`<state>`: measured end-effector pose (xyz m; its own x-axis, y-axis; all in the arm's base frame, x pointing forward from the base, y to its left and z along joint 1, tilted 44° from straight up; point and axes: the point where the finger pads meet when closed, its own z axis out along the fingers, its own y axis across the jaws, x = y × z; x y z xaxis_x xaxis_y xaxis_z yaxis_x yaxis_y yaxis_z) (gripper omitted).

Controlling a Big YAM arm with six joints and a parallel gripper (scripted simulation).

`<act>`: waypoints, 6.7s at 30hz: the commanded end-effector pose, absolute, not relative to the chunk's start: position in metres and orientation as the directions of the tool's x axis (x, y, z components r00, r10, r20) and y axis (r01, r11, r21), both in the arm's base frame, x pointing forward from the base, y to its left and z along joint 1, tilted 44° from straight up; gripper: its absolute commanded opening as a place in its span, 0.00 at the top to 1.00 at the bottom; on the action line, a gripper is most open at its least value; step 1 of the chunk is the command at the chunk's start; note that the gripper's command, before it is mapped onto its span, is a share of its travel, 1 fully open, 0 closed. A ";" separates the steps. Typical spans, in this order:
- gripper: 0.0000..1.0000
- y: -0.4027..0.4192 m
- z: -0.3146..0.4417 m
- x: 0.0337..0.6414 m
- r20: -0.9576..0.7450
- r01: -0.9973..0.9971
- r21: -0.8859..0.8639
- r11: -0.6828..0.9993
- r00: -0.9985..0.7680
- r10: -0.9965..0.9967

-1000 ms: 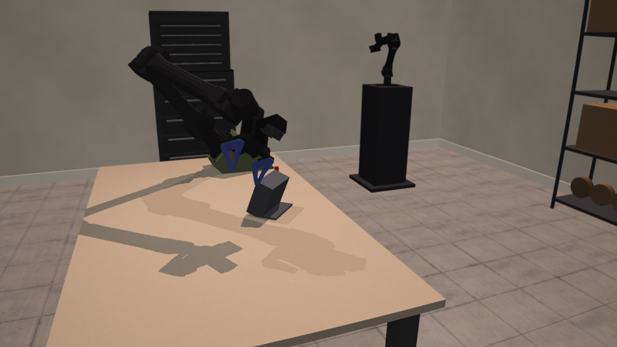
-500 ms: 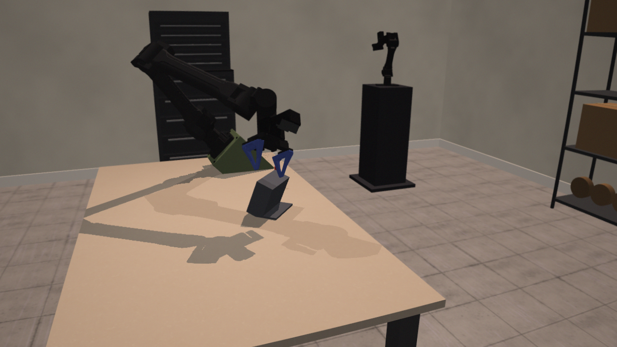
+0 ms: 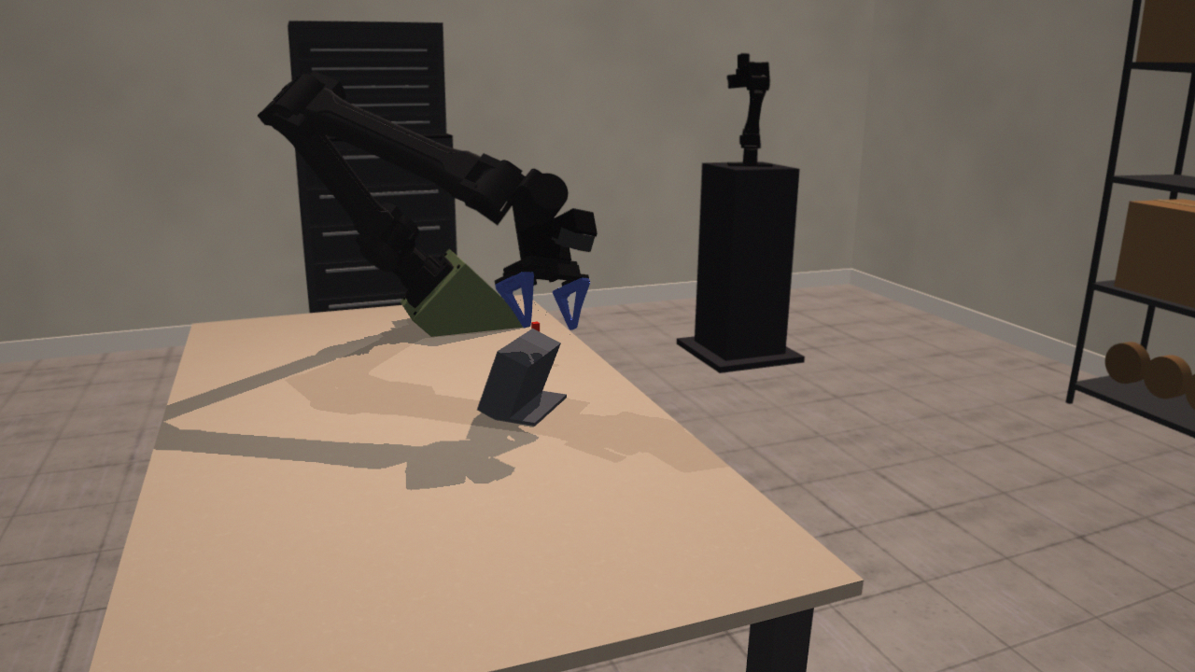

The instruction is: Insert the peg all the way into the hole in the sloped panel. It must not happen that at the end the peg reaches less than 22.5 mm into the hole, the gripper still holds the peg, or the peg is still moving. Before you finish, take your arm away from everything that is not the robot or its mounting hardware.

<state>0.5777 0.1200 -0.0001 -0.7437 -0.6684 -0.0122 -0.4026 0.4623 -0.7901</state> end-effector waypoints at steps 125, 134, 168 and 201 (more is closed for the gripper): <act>1.00 0.098 -0.104 0.313 0.000 -0.054 -0.683 0.729 -0.997 -0.074; 1.00 0.101 -0.102 0.313 0.004 -0.056 -0.684 0.727 -0.997 -0.073; 1.00 0.128 -0.046 0.279 0.084 -0.097 -0.704 0.703 -0.995 -0.053; 1.00 0.105 -0.044 0.295 0.057 0.079 -0.475 0.876 -0.991 0.120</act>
